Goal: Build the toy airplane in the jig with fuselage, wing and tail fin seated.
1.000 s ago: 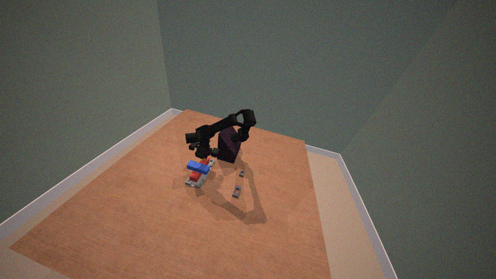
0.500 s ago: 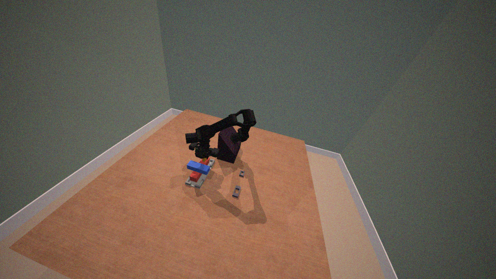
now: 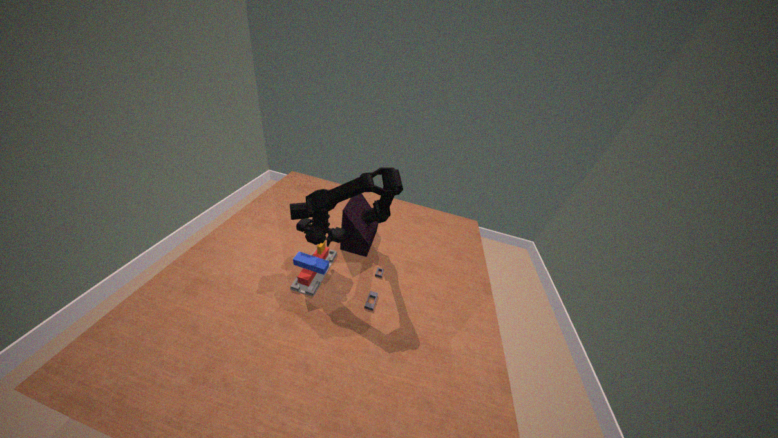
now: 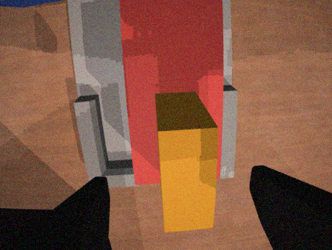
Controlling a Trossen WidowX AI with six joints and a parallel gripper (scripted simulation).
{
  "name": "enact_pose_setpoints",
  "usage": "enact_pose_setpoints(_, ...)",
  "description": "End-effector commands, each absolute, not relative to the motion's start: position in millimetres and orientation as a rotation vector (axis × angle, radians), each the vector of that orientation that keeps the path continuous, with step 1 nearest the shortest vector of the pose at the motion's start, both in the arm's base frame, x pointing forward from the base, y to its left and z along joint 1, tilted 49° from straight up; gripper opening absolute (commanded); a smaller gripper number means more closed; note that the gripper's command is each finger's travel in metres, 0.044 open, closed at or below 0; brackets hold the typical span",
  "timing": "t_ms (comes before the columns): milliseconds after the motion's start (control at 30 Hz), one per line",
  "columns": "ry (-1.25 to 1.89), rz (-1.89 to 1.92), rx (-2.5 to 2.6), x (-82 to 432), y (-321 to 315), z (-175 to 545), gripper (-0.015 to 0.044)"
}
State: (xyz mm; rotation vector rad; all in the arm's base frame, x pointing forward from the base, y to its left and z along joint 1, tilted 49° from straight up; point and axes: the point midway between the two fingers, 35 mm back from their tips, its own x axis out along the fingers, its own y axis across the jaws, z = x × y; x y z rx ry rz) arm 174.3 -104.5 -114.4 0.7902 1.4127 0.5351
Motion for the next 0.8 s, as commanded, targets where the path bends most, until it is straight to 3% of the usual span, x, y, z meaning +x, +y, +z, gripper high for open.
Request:
enact_pose_setpoints(0, 1.402, 0.518, 0.767, 167.9, -155.0, -72.2, 0.0260)
enact_pose_setpoints(767, 1.402, 0.518, 0.767, 169.1, -157.2, -69.6, 0.0260)
